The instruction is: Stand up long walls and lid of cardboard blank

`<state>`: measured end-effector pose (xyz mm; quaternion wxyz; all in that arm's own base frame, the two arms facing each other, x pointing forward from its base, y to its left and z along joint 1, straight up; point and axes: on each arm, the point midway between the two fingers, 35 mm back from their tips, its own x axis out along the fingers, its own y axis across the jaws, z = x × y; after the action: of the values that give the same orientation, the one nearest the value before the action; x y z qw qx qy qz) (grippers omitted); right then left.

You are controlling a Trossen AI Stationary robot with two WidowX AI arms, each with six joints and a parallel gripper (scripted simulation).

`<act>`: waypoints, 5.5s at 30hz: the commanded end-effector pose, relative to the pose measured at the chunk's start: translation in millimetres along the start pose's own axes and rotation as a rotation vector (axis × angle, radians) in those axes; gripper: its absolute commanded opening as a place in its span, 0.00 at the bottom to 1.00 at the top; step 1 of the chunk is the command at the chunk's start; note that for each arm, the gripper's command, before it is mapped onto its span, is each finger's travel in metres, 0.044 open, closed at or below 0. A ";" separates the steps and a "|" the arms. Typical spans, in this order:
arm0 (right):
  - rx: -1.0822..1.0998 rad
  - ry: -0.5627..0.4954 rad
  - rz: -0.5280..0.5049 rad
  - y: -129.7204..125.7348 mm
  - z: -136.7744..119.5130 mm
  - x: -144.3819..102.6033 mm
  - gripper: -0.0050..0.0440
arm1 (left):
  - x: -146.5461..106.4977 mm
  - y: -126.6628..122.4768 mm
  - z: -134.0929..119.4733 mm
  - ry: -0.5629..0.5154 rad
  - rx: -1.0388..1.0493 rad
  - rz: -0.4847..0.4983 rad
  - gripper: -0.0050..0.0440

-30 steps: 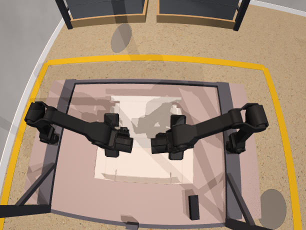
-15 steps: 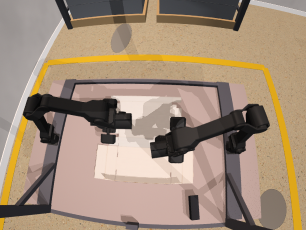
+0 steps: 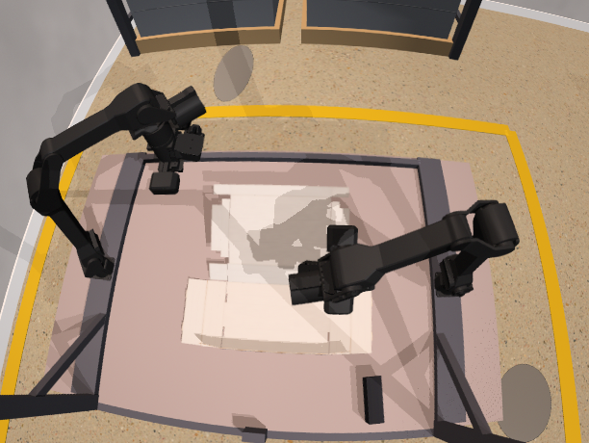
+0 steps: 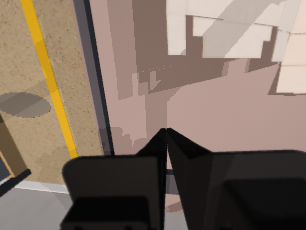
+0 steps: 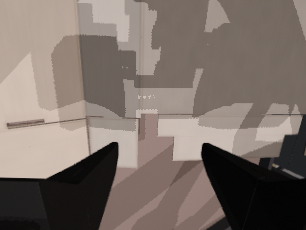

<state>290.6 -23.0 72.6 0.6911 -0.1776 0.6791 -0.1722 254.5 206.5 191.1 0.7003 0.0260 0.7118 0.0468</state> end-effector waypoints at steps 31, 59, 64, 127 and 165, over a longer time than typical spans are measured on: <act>0.012 -0.016 0.006 -1.4 2.5 -4.7 0.69 | 7.0 52.9 8.1 -0.632 -0.497 -0.149 0.67; 0.012 -0.015 0.006 -1.4 2.5 -4.7 0.69 | 7.6 55.5 -9.3 -1.150 -0.715 -0.330 0.67; 0.012 -0.015 0.006 -1.4 2.5 -4.7 0.69 | 6.5 49.0 -16.8 -1.223 -0.721 -0.369 0.67; 0.063 -0.201 0.453 106.4 65.3 -37.8 0.52 | 90.7 -10.0 -3.4 -1.447 -0.636 -0.526 0.10; 0.061 -0.221 0.513 136.7 71.1 -14.2 0.52 | 95.9 -14.6 1.4 -1.469 -0.615 -0.510 0.10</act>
<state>360.0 103.6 24.3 0.7849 0.0001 0.6196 0.0069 254.0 200.5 90.0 0.9495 -0.3092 0.0187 0.0498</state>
